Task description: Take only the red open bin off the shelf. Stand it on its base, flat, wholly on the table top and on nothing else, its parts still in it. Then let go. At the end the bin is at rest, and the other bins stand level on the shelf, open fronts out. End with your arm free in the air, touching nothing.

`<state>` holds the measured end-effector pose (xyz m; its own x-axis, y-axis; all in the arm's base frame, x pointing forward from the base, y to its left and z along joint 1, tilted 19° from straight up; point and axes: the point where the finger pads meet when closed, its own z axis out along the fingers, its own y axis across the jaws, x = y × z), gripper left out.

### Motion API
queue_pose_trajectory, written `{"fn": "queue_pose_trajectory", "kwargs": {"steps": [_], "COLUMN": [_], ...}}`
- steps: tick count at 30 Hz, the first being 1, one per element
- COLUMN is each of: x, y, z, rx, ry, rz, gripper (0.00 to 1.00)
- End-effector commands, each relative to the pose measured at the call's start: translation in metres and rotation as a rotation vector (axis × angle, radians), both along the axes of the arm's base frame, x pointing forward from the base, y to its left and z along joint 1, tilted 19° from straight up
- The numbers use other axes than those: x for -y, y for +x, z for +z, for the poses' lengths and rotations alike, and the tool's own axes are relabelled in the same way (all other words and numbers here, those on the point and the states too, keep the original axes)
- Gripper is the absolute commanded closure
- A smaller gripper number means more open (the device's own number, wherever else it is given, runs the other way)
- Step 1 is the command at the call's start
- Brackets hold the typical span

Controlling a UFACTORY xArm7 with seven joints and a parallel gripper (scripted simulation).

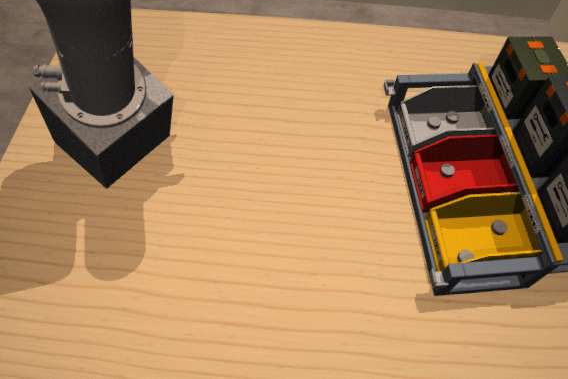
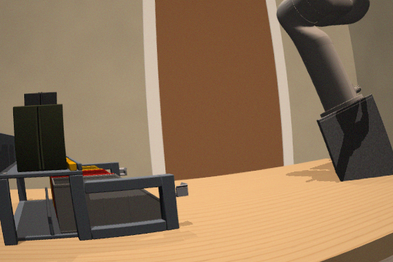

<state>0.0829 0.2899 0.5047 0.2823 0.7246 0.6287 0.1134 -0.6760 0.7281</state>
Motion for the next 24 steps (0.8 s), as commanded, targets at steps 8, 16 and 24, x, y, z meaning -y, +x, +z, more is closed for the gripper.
{"fn": "queue_pose_trajectory", "kwargs": {"steps": [8,16,24], "x": [-0.0001,-0.0001,-0.0001], "y": [-0.0002,-0.0002,-0.0002], "z": [0.0010,0.0010,0.0010], "rx": [0.001,-0.216,-0.216], "ry": [0.002,-0.110,-0.110], "rz": [0.001,0.093,0.093], "gripper": [0.00,0.00,0.00]}}
